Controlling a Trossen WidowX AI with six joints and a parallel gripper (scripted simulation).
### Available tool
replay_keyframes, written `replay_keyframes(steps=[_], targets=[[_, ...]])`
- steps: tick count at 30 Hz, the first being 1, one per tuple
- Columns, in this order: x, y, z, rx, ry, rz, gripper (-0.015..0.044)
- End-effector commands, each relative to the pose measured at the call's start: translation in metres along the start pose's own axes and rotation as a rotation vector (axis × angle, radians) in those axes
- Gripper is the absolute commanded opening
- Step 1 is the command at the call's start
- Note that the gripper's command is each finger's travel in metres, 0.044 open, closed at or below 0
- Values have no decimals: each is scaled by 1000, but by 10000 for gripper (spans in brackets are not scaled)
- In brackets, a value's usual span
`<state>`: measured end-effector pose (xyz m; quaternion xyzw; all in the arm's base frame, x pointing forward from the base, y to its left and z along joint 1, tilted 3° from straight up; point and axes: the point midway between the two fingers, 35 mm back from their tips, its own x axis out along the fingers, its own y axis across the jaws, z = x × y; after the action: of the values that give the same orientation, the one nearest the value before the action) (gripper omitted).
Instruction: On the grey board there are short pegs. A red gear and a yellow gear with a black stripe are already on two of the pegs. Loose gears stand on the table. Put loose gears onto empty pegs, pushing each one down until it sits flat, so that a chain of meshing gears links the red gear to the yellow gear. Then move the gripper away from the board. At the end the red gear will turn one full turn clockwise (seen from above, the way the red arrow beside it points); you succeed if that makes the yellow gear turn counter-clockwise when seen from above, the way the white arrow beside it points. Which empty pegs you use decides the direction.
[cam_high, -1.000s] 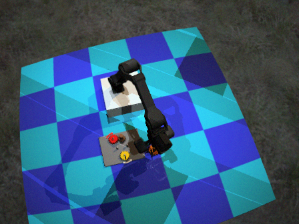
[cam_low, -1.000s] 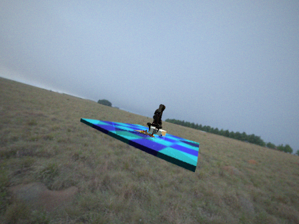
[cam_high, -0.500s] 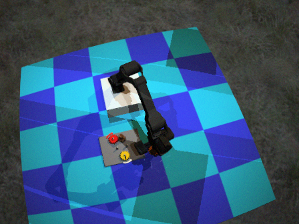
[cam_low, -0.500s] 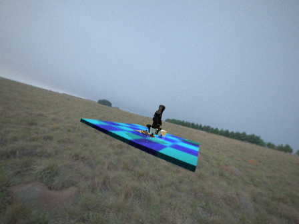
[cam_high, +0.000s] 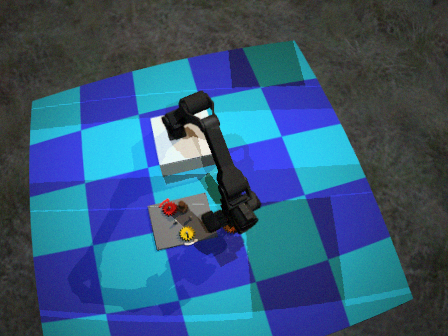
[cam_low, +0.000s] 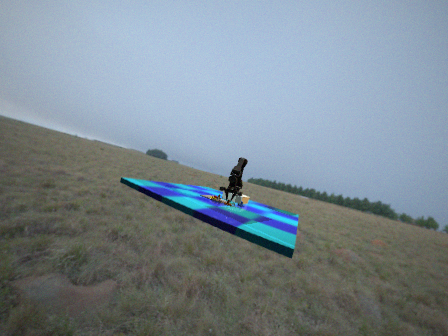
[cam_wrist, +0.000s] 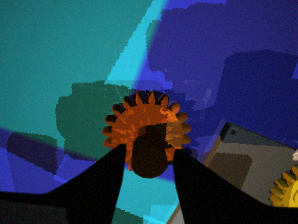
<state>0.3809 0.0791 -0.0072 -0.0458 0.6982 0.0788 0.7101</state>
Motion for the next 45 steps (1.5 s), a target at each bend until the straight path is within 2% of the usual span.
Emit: replay_keyframes(steps=[1, 7, 8, 45], targets=[[0, 1, 0, 5, -2, 3, 66], [0, 1, 0, 5, -2, 3, 26], [0, 1, 0, 5, -2, 3, 0], [-96, -2, 9, 5, -3, 3, 0]])
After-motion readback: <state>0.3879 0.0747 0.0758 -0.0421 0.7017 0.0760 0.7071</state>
